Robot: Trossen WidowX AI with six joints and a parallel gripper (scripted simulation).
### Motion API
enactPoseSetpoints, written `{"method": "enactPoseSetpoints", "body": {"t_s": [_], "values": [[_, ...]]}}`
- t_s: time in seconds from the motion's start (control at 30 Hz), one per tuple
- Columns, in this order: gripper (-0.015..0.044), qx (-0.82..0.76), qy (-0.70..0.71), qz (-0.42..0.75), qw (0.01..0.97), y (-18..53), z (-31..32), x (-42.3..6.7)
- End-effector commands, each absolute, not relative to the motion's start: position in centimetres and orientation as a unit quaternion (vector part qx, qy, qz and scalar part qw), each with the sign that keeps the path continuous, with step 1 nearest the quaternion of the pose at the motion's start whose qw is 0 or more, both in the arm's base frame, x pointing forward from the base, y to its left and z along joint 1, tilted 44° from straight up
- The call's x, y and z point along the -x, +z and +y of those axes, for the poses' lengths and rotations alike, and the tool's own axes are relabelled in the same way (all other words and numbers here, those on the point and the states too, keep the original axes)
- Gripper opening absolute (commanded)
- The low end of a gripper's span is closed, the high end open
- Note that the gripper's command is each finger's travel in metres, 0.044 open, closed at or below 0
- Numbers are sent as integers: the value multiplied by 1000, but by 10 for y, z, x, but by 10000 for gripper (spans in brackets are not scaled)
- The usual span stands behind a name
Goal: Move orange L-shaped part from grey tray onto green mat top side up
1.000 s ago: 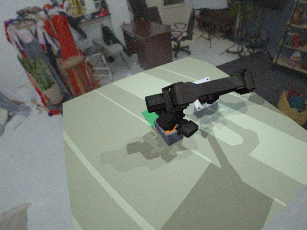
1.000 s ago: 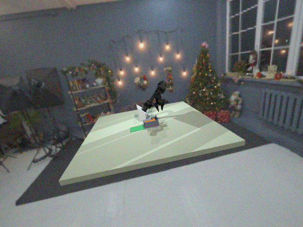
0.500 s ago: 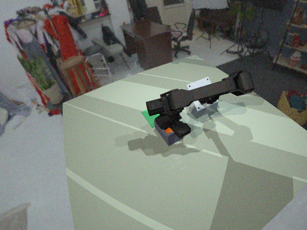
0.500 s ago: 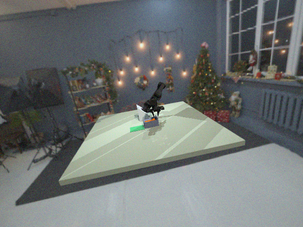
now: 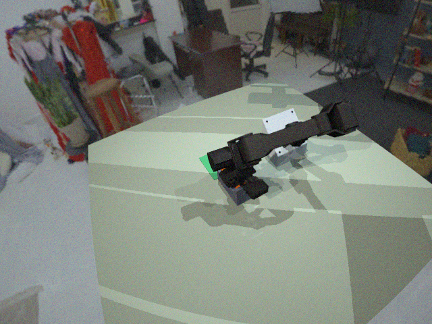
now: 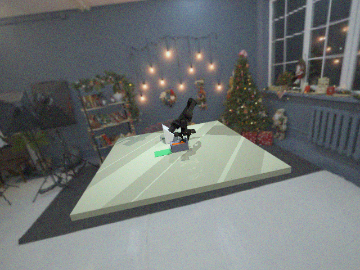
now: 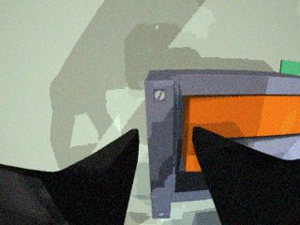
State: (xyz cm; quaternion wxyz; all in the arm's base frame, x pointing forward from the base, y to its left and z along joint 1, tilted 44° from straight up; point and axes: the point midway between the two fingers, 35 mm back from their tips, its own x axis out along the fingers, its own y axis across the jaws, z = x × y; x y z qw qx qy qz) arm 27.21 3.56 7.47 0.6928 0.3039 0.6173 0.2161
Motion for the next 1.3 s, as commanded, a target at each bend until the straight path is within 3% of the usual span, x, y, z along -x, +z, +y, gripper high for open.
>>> {"method": "enactPoseSetpoints", "body": {"t_s": [0.0, 0.87, 1.27], "values": [[180, -307, 217, 619, 690, 70, 41, -272], [180, -306, 220, 615, 692, 59, 54, -275], [180, -305, 214, 619, 691, 88, 34, -273]]}}
